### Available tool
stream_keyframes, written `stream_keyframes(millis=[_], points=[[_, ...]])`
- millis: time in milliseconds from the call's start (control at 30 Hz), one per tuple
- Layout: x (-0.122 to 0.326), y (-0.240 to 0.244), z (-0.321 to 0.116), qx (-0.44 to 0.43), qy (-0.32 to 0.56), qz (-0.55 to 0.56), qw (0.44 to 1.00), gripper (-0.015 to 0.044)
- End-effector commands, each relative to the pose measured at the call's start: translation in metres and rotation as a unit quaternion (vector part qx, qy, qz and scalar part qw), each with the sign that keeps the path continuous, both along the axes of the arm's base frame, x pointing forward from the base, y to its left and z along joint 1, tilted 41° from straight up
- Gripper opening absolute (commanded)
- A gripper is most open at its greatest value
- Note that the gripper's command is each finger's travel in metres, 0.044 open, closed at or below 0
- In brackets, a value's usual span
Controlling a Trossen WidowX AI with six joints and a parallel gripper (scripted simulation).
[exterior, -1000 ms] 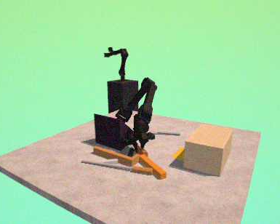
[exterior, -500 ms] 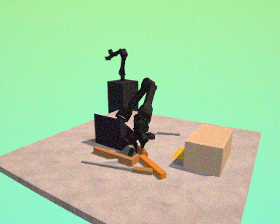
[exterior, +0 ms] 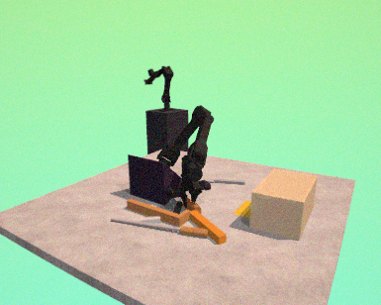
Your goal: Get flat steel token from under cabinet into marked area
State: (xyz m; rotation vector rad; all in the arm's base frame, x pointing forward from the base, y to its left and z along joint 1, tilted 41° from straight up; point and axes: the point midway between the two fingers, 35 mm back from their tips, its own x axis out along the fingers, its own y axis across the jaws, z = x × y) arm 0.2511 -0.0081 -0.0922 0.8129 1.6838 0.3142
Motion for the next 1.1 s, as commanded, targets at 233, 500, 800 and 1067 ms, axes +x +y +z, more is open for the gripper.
stream_keyframes(millis=[233,500,800,1067], points=[[-0.0020,-0.0047,-0.0020,-0.009,0.007,-0.004,1.000,0.0000],[-0.0024,-0.0054,-0.0025,-0.009,0.007,-0.004,1.000,0.0000],[-0.0001,-0.0003,-0.0002,0.000,0.000,0.000,1.000,0.0184],[0.0000,-0.0002,-0.0001,-0.008,0.002,0.002,1.000,0.0270]])
